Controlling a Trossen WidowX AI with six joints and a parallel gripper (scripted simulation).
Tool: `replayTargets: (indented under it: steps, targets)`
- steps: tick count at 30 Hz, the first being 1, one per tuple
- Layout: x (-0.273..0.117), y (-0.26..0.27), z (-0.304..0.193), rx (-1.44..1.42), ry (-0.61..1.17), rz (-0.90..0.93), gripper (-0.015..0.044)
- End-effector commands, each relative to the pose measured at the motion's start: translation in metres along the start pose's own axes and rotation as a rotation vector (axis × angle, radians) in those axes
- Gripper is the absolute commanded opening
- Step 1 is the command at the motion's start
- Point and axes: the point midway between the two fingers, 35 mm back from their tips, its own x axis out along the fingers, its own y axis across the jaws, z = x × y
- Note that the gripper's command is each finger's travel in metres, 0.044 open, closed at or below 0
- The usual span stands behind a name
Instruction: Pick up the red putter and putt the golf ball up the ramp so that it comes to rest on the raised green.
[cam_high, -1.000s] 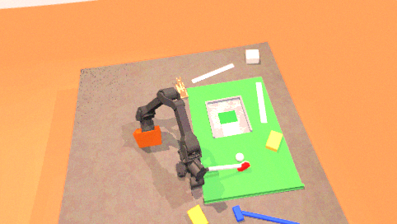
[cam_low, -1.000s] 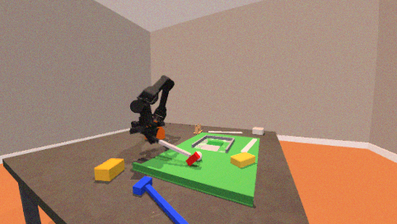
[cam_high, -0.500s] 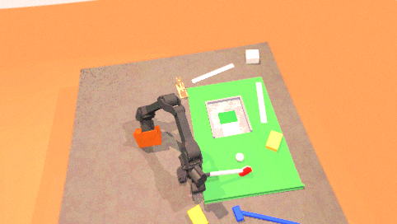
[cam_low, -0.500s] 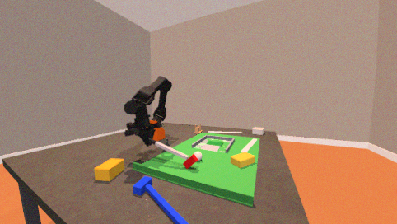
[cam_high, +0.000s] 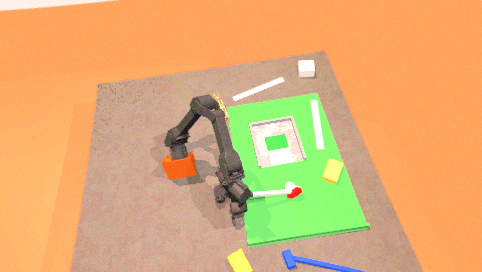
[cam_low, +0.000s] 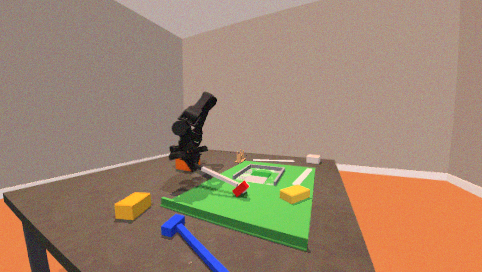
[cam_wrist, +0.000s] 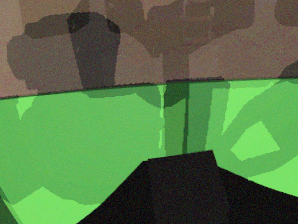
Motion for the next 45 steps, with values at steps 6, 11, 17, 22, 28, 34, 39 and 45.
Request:
replayTargets:
  steps: [6,11,17,22,28,34,39,45]
  targets:
    - [0.002,-0.060,0.007,-0.001,0.011,-0.009,0.0000]
    - [-0.007,-0.059,0.004,-0.001,0.011,-0.008,0.0000]
    - [-0.041,-0.059,-0.005,-0.001,0.011,-0.007,0.0000]
    - [-0.057,-0.059,-0.007,-0.001,0.010,-0.007,0.0000]
    - [-0.047,-0.059,-0.004,0.009,0.007,-0.014,0.0000]
    - [-0.047,-0.059,-0.004,0.009,0.007,-0.014,0.0000]
    - [-0.047,-0.059,-0.004,0.009,0.007,-0.014,0.0000]
    - [-0.047,-0.059,-0.004,0.009,0.007,-0.014,0.0000]
